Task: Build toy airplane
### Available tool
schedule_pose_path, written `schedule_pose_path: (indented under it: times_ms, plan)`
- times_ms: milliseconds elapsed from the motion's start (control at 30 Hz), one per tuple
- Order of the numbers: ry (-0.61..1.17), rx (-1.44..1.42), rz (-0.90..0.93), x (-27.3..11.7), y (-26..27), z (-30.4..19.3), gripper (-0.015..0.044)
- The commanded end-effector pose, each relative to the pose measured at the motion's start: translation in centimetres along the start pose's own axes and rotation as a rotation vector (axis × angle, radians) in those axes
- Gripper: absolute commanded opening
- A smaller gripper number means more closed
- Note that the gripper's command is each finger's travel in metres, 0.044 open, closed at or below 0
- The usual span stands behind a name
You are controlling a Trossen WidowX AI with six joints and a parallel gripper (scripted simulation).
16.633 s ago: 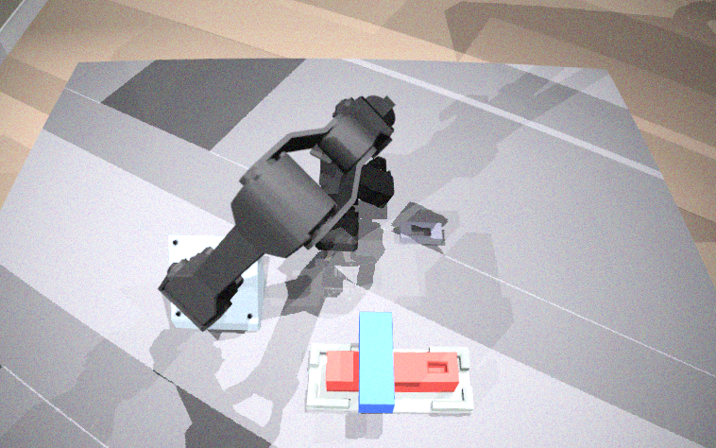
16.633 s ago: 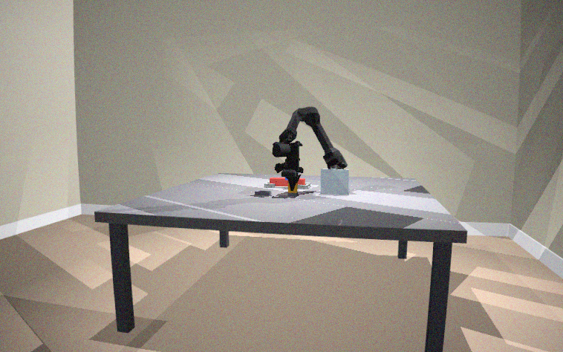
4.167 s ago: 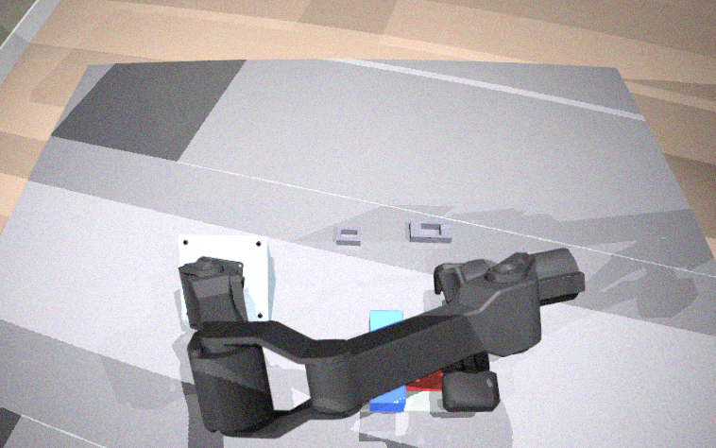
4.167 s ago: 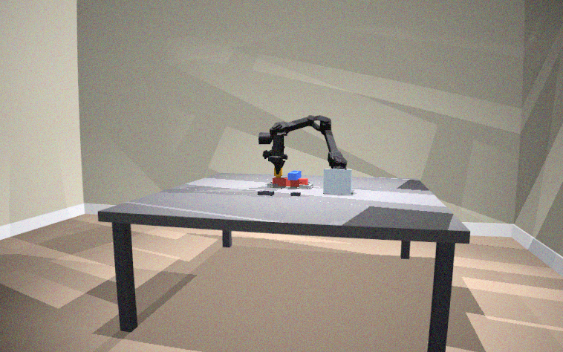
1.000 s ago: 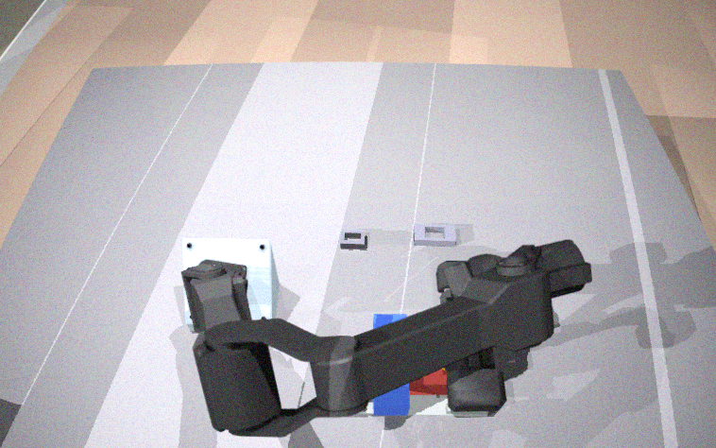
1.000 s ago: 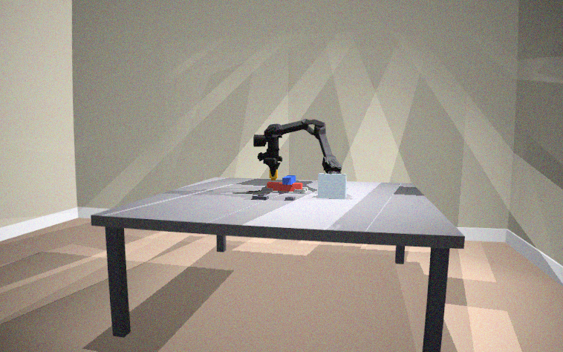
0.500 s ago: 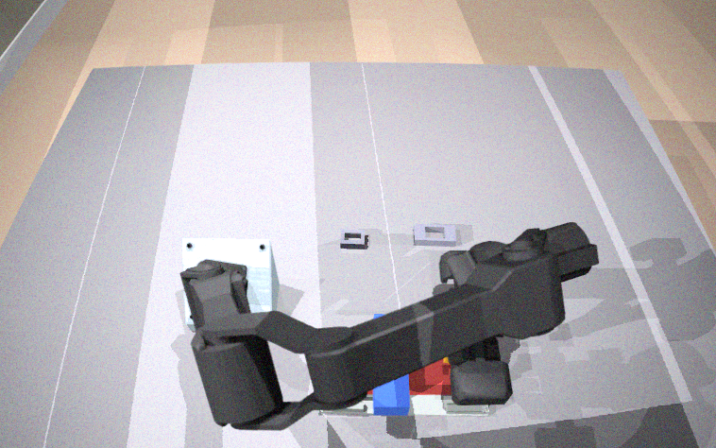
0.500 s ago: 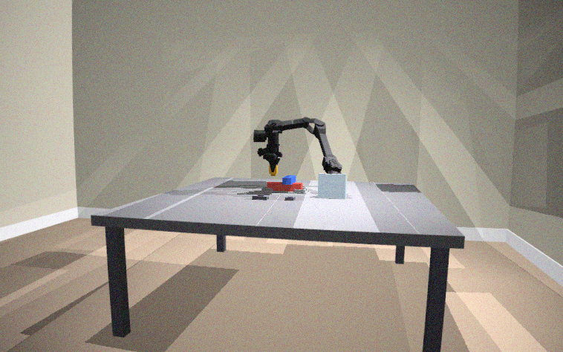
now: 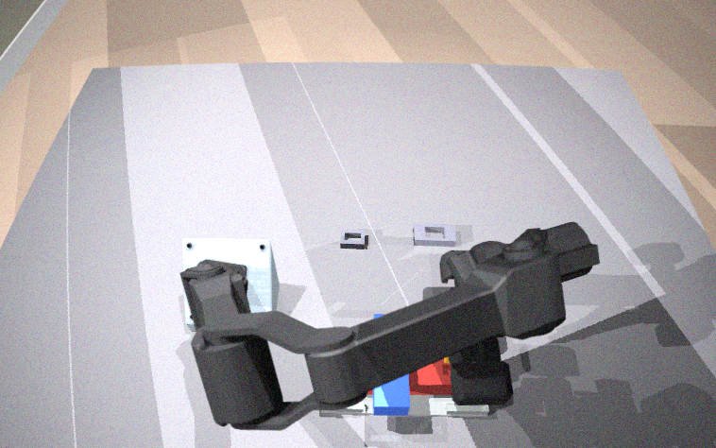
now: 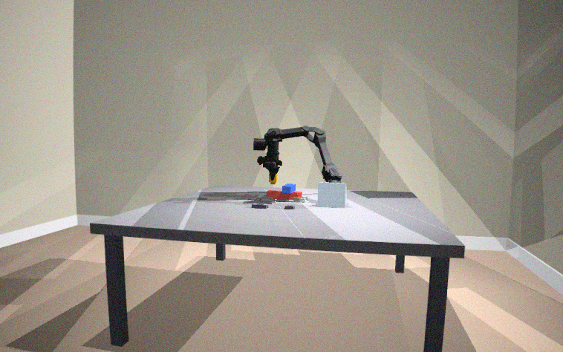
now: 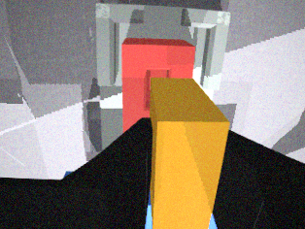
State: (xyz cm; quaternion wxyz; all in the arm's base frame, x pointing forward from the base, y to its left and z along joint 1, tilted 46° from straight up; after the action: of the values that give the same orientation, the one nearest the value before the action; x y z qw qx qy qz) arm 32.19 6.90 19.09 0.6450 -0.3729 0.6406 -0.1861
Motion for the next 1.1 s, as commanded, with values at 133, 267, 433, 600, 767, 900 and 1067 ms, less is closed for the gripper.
schedule_pose_path:
  times_ms: [133, 267, 433, 600, 767, 900, 1067]
  plan:
    - [0.001, 0.005, 0.006, -0.04, 0.11, -0.02, 0.0065]
    - [0.001, 0.005, 0.006, -0.04, 0.22, -0.05, 0.0065]
    - [0.001, 0.005, 0.006, -0.04, 0.22, -0.05, 0.0065]
    - [0.001, 0.005, 0.006, -0.04, 0.22, -0.05, 0.0065]
    - [0.001, 0.004, 0.006, 0.03, 0.29, -0.12, 0.0065]
    - [0.001, 0.004, 0.006, 0.06, 0.32, -0.15, 0.0065]
    - [0.001, 0.005, 0.006, 0.46, 0.32, -0.12, 0.0065]
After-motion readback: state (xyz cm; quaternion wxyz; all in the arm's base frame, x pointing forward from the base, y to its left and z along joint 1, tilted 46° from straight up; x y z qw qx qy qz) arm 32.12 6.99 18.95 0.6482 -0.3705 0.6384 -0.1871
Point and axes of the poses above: the point midway between the two fingers, 35 mm back from their tips, its own x axis out along the fingers, its own y axis across the jaws, z = x × y, the point moved 8 cm from there along -x, back along the fingers, and after that the axes turned 9 degrees about -x, right-handed, at the moved point
